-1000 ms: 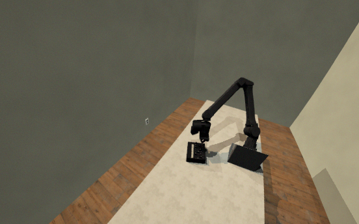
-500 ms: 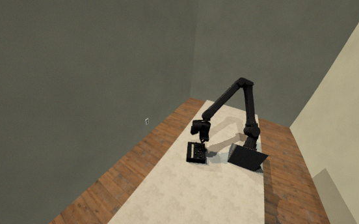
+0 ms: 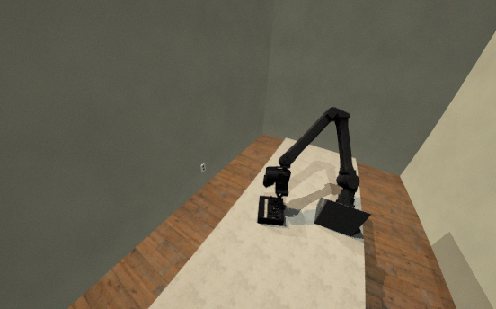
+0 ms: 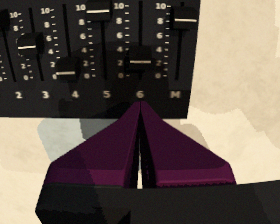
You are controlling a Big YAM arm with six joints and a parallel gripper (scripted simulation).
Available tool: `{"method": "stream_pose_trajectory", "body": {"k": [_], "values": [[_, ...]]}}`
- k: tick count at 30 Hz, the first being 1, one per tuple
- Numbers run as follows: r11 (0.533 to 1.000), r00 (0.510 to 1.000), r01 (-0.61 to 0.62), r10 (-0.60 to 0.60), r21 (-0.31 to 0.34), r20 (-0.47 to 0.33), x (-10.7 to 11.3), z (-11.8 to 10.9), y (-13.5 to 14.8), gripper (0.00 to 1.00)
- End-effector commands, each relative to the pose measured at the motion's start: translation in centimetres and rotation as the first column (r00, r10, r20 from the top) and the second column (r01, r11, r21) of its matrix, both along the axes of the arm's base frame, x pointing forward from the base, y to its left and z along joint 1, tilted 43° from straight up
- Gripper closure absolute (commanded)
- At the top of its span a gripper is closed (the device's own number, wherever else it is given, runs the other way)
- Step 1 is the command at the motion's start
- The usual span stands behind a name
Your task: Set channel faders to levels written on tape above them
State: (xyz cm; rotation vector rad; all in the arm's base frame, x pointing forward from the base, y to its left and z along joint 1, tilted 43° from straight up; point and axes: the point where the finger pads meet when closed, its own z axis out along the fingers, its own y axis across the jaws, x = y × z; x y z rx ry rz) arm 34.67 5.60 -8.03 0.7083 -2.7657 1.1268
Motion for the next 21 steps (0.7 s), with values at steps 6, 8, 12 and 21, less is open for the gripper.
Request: {"method": "stream_pose_trajectory", "body": {"k": [6,8,12,21], "values": [[1.0,1.0,-0.013,0.013,0.004,0.011,0.25,-0.5,-0.21,1.0],[1.0,1.0,0.001,-0.001,0.005,0.013,0.39,-0.52,-0.77,1.0],[1.0,1.0,-0.011,0.011,0.001,0.004,0.15,-1.0,-0.62,1.0],[1.0,1.0,-0.009,0.009,0.004,0.01,0.32,-1.03,-0.85,1.0]]}}
